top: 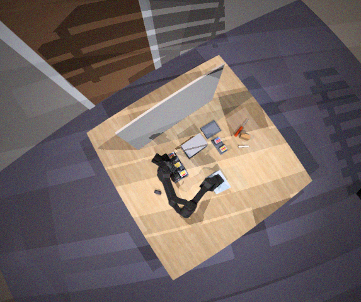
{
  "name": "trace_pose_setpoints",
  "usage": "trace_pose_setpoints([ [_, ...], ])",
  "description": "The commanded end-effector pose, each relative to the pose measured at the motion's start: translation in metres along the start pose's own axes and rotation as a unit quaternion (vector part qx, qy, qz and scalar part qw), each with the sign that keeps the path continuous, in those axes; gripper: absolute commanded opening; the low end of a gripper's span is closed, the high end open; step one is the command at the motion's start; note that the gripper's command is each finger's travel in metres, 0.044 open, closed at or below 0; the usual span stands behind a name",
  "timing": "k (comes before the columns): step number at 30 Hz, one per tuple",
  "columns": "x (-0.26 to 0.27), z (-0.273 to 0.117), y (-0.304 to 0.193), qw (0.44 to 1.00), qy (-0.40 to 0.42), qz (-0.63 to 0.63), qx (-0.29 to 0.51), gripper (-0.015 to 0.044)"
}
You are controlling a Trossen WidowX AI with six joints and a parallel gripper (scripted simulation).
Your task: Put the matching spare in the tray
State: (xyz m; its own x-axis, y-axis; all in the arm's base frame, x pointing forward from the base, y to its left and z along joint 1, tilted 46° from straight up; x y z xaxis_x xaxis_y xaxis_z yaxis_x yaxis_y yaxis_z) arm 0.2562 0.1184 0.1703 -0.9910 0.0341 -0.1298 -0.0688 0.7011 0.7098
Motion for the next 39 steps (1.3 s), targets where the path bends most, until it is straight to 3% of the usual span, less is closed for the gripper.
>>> trace_pose_setpoints([
  [1, 0.001, 0.009, -0.001, 1.000, 0.003, 0.003, 0.002, 0.0300],
  [31, 0.005, 0.040, 0.001, 1.000, 0.002, 0.004, -0.002, 0.0300],
  [37, 0.005, 0.039, 0.001, 1.000, 0.002, 0.002, -0.003, 0.0143],
  [39, 0.005, 0.039, 0.001, 1.000, 0.002, 0.002, -0.003, 0.0129],
])
Point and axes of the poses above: the point midway between the two fingers, 35 mm back from their tips, its own z axis out along the fingers, its own x axis across the jaws, y = z × x, the point moved 4 cm from there along -z, back along the fingers, and after that the axes turned 9 degrees about -z, right-handed, at the moved point
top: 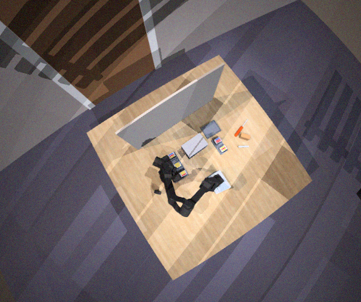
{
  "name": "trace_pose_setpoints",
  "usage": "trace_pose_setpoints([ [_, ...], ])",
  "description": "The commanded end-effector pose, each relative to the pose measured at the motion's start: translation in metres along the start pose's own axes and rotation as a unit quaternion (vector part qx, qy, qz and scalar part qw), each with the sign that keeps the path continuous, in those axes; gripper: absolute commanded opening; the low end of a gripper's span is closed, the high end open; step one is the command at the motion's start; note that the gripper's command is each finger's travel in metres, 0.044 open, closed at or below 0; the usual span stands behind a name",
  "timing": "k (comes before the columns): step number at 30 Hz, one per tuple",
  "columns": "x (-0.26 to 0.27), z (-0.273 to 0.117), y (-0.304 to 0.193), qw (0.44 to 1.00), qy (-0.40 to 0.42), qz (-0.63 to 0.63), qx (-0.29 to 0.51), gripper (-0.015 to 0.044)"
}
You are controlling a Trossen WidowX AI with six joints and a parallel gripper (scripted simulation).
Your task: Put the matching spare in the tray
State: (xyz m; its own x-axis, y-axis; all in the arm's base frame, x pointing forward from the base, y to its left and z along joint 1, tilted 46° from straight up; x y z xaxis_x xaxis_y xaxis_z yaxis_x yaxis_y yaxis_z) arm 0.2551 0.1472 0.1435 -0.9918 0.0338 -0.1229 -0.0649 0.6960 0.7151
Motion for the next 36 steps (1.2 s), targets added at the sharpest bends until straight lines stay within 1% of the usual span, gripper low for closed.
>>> trace_pose_setpoints([
  [1, 0.000, 0.000, 0.000, 1.000, 0.000, 0.000, 0.000, 0.0123],
  [4, 0.000, 0.000, 0.000, 1.000, 0.000, 0.000, 0.000, 0.0103],
  [8, 0.000, 0.000, 0.000, 1.000, 0.000, 0.000, 0.000, 0.0000],
  [16, 0.000, -0.001, 0.000, 1.000, 0.000, 0.000, 0.000, 0.0000],
  [29, -0.001, -0.075, -0.001, 1.000, 0.000, 0.002, 0.004, 0.0000],
  [36, 0.000, -0.079, -0.001, 1.000, 0.000, 0.002, 0.004, 0.0000],
])
Point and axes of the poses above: the point midway between the two fingers, 35 mm back from their tips, its own z axis out along the fingers, its own x axis across the jaws, y = z × x, the point moved 4 cm from there along -z, back along the fingers, and after that the axes turned 9 degrees about -z, right-handed, at the moved point
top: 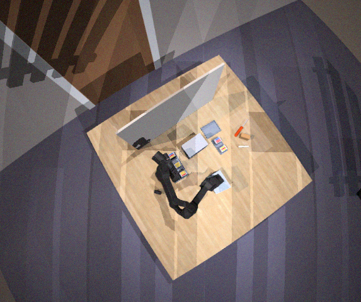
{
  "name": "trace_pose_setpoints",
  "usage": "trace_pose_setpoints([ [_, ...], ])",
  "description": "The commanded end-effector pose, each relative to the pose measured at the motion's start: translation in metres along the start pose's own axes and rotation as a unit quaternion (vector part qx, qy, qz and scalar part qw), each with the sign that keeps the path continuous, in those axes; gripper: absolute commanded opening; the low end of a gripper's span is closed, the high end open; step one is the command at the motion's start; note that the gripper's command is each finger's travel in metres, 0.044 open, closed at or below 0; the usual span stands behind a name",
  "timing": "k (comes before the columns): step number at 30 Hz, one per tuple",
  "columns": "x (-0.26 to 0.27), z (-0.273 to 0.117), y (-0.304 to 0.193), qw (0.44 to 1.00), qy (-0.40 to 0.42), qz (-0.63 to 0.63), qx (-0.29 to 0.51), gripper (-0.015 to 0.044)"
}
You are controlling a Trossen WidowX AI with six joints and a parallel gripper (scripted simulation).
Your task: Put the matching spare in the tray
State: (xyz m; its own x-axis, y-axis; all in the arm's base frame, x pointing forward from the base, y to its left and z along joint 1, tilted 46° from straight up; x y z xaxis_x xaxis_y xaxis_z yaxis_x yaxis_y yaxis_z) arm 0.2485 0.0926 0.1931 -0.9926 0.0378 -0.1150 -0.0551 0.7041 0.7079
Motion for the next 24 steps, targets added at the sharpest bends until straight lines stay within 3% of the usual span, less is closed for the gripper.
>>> trace_pose_setpoints([
  [1, 0.001, -0.005, 0.001, 1.000, -0.001, -0.002, -0.002, 0.0000],
  [5, 0.000, -0.009, 0.000, 1.000, 0.001, 0.000, 0.001, 0.0000],
  [18, 0.004, -0.074, 0.006, 1.000, 0.000, -0.002, 0.000, 0.0000],
  [24, 0.004, -0.077, 0.005, 1.000, 0.000, -0.002, 0.000, 0.0000],
])
Point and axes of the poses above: the point midway between the two fingers, 35 mm back from their tips, its own z axis out along the fingers, its own x axis across the jaws, y = z × x, the point moved 4 cm from there along -z, back along the fingers, and after that the axes turned 9 degrees about -z, right-handed, at the moved point
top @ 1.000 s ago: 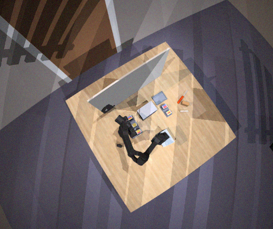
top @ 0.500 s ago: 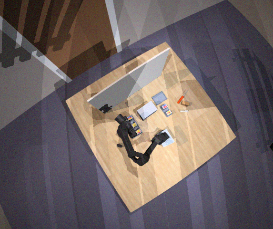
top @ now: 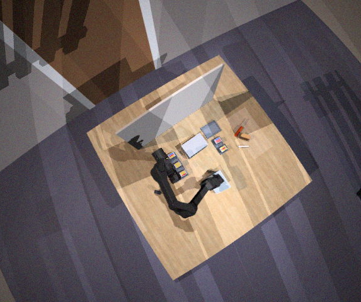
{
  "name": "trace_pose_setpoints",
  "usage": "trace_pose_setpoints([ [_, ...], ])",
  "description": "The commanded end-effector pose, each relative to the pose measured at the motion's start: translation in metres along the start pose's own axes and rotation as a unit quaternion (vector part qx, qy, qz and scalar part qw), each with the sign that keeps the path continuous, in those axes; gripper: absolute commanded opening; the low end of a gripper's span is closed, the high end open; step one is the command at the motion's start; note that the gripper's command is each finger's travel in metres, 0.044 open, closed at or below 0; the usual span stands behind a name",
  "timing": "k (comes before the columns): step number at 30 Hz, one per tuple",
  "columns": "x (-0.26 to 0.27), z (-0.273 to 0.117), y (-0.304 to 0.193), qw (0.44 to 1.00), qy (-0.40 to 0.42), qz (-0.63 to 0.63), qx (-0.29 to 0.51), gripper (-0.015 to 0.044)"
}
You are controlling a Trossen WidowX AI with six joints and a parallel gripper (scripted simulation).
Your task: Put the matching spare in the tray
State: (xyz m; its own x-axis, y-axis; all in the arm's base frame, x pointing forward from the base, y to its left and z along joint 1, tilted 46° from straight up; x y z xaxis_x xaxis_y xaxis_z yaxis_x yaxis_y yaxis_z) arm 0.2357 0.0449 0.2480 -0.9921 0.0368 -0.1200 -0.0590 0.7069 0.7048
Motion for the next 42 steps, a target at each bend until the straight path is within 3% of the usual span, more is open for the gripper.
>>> trace_pose_setpoints([
  [1, -0.002, -0.004, -0.002, 1.000, 0.000, 0.001, -0.001, 0.0000],
  [24, -0.070, -0.019, -0.108, 0.999, -0.009, 0.020, 0.028, 0.0000],
  [42, -0.089, -0.028, -0.217, 0.998, -0.005, 0.040, 0.038, 0.0000],
])
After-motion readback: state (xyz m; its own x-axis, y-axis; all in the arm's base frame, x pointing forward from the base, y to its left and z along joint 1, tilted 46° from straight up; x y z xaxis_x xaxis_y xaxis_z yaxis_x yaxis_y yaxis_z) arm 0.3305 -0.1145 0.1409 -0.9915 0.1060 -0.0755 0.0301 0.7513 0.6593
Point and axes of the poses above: the point midway between the two fingers, 35 mm back from their tips, its own z axis out along the fingers, its own x axis across the jaws, y = z × x, the point moved 4 cm from there along -z, back along the fingers, and after that the axes turned 9 degrees about -z, right-handed, at the moved point
